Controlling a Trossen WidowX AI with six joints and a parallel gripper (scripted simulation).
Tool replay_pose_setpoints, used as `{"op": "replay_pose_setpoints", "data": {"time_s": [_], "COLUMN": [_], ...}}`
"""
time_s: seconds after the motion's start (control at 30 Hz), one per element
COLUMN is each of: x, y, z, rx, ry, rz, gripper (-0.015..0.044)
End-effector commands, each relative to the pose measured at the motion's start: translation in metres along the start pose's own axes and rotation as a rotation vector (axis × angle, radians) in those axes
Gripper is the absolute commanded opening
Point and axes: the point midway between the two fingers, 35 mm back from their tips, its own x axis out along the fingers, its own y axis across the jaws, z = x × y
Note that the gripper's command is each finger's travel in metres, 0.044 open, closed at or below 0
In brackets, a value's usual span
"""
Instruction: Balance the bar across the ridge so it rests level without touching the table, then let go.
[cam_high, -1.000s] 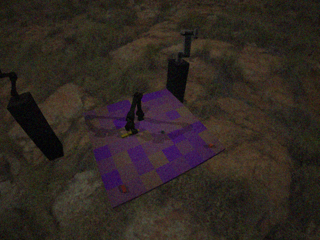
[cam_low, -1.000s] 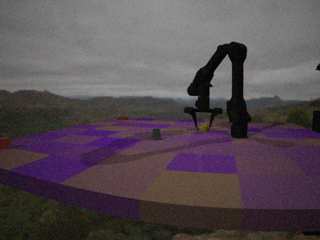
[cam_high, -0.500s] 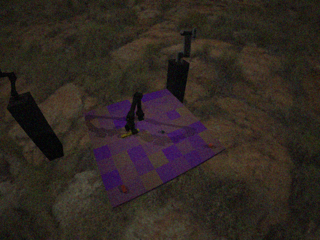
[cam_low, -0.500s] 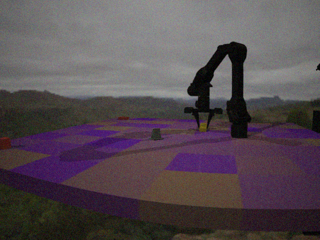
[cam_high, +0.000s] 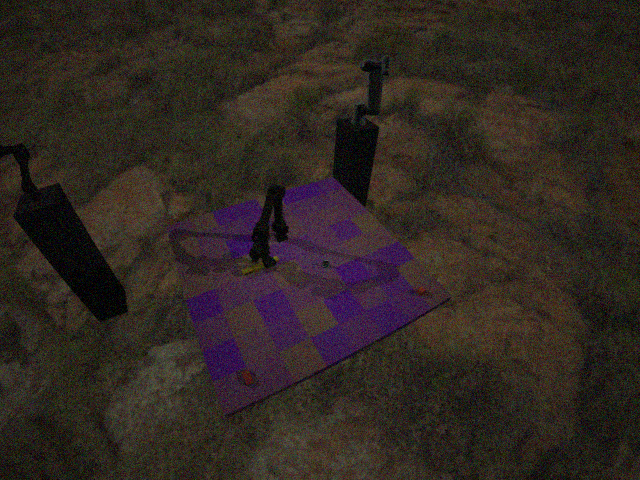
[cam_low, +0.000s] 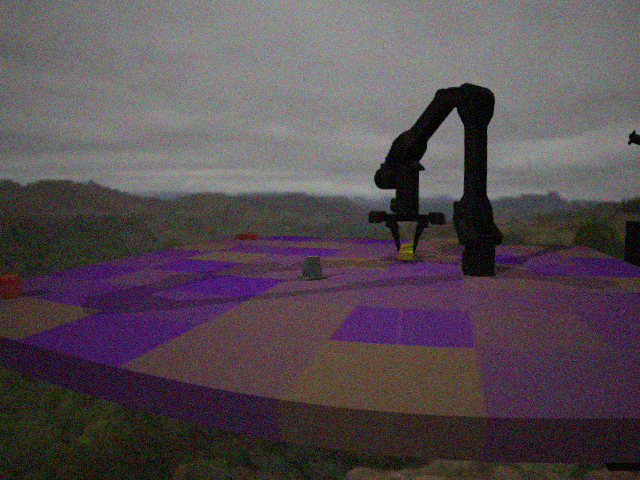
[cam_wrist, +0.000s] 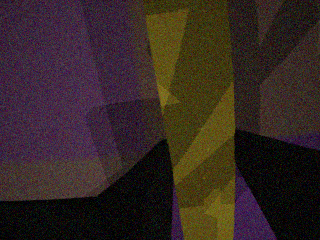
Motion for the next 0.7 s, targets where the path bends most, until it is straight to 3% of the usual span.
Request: {"op": "replay_pose_setpoints", "data": {"time_s": [0.0,0.67], "x": [-0.012,-0.063], "y": [0.002,0.001], "z": [0.002,0.002], "rx": [-0.001,-0.004], "ry": [-0.006,-0.008], "rz": [0.005,0.003], "gripper": [0.0000,0.0000]}}
